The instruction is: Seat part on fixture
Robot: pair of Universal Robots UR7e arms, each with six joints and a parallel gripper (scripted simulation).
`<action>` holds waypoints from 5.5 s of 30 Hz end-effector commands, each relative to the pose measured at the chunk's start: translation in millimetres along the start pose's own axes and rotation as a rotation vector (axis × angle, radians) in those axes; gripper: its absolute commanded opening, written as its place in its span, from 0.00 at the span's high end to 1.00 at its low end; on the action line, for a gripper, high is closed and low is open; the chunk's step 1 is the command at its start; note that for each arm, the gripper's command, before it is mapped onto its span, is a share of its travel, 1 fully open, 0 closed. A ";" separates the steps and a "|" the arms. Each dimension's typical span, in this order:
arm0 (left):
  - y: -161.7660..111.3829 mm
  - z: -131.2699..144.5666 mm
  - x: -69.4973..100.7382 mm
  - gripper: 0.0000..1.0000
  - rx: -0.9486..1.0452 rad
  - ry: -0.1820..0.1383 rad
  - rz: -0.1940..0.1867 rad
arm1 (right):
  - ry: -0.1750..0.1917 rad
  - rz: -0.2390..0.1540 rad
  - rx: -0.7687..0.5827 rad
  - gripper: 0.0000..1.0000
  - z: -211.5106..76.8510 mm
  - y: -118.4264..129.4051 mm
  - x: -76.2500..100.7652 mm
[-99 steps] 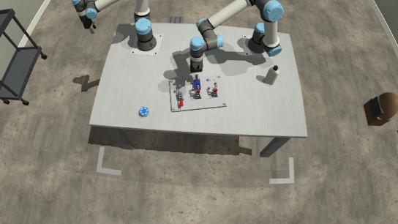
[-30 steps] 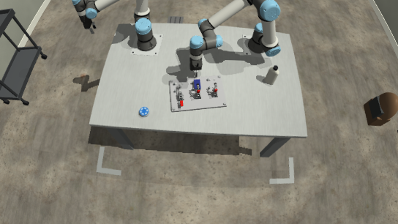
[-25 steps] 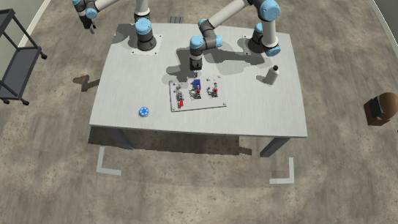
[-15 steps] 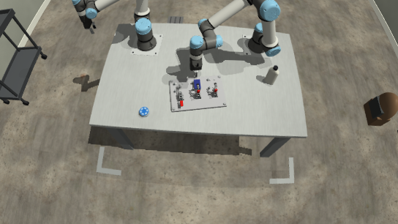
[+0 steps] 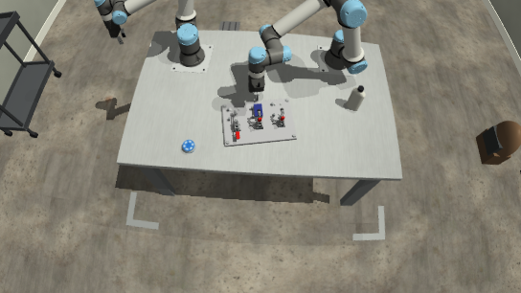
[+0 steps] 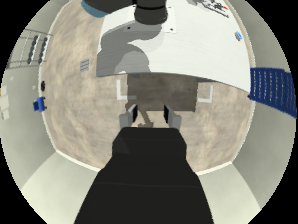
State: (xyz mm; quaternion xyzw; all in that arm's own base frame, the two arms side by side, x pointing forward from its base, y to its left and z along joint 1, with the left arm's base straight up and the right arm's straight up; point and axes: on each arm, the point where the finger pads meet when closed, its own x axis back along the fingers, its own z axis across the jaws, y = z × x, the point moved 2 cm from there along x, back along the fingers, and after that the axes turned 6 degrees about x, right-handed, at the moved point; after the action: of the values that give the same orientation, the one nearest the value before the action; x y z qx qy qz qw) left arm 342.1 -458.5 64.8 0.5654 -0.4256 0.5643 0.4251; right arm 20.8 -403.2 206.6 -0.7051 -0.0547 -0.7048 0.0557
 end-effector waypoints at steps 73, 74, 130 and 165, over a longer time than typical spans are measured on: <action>-3.6 1.3 -3.7 1.00 0.000 0.002 0.000 | 0.000 -0.001 0.000 0.00 0.1 0.3 0.4; -3.9 1.3 -3.7 1.00 0.000 0.002 0.000 | 0.000 -0.001 0.000 0.00 0.1 0.3 0.4; -11.9 2.1 -3.7 1.00 0.000 0.002 0.000 | 0.000 -0.001 0.000 0.00 0.1 0.3 0.4; -16.1 2.5 -3.7 1.00 0.000 0.002 0.000 | 0.000 -0.001 0.000 0.00 0.1 0.3 0.4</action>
State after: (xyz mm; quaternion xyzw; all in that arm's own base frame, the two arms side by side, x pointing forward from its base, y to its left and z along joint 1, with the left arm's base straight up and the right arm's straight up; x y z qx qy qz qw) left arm 357.9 -456.1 60.5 0.5654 -0.4256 0.5643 0.4251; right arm 20.8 -403.2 206.6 -0.7051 -0.0547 -0.7048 0.0557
